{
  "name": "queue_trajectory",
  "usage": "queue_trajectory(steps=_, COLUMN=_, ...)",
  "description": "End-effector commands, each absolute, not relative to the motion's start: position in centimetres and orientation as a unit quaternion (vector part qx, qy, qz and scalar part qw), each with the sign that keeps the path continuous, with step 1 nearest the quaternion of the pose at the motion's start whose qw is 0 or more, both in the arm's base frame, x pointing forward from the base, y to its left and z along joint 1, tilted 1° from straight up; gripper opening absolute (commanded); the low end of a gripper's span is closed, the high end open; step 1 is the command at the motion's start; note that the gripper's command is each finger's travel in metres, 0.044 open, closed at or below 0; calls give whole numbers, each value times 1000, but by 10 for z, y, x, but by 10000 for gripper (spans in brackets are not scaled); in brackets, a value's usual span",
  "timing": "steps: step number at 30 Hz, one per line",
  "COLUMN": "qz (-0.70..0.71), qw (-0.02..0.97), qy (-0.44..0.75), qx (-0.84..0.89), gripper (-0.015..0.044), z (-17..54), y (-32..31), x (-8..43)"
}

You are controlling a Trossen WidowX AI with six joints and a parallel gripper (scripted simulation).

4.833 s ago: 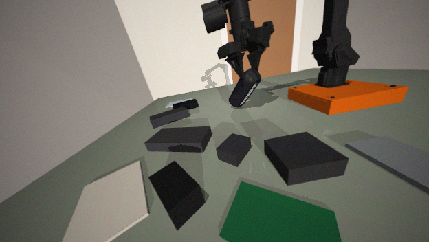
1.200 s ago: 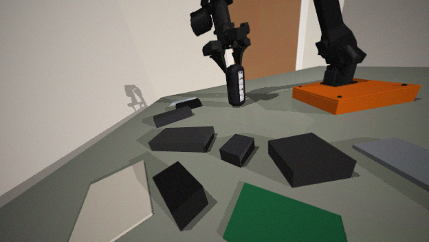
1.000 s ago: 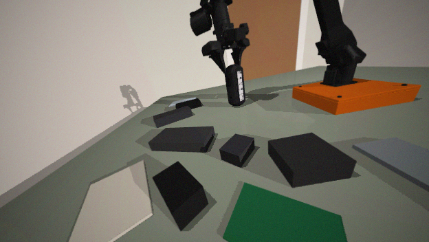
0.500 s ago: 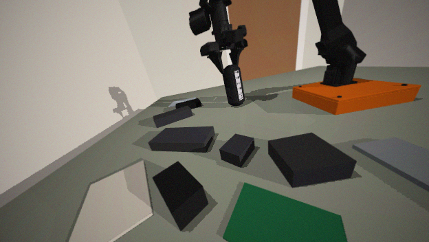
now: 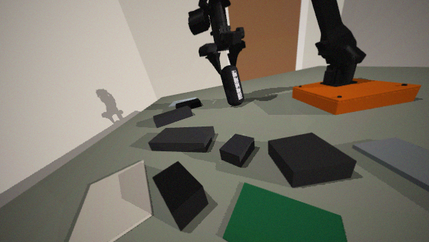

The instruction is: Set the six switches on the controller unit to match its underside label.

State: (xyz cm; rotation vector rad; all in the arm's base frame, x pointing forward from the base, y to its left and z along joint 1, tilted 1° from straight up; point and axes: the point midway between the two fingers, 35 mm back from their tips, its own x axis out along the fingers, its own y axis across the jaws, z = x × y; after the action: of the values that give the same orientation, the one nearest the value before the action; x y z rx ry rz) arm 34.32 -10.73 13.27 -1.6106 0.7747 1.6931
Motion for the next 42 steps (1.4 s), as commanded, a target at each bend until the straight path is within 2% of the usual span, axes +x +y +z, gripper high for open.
queue_trajectory(steps=1, qz=647, qw=328, qy=300, qx=-620, gripper=337, z=129, y=-111, x=346)
queue_trajectory(steps=42, qz=625, qw=318, qy=311, qx=-642, gripper=338, z=120, y=-135, x=364)
